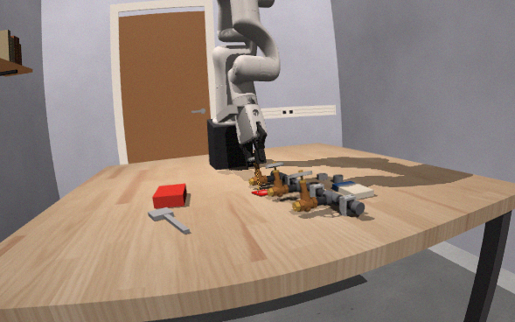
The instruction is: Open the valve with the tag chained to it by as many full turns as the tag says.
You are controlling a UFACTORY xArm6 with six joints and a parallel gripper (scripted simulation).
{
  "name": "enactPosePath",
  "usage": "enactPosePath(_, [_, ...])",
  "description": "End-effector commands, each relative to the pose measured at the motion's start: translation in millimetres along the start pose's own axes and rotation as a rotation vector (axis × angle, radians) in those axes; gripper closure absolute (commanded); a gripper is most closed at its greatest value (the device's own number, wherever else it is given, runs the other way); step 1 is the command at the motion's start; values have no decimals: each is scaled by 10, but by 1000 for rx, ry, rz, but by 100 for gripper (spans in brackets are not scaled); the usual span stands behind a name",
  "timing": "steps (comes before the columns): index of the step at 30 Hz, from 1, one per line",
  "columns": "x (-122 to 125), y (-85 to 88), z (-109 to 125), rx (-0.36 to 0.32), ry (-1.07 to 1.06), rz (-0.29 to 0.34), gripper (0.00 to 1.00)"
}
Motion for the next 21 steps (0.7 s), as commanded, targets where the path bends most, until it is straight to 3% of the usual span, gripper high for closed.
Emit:
enactPosePath(1, [-9, 2, -2, 11, 166, -1, 100])
enactPosePath(7, [-9, 2, -2, 11, 466, 1, 100])
enactPosePath(9, [-9, 2, -2, 11, 466, 1, 100])
enactPosePath(21, [-10, 2, -3, -9, 1111, 3, 100])
Point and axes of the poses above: the point where the finger pads meet when closed, its own y axis back along the fingers, its own x axis across the jaws, z = x × y, the point moved 1 cm from there along y, back along the fingers, and after that the axes turned 3 degrees about y, right-handed, at the moved point
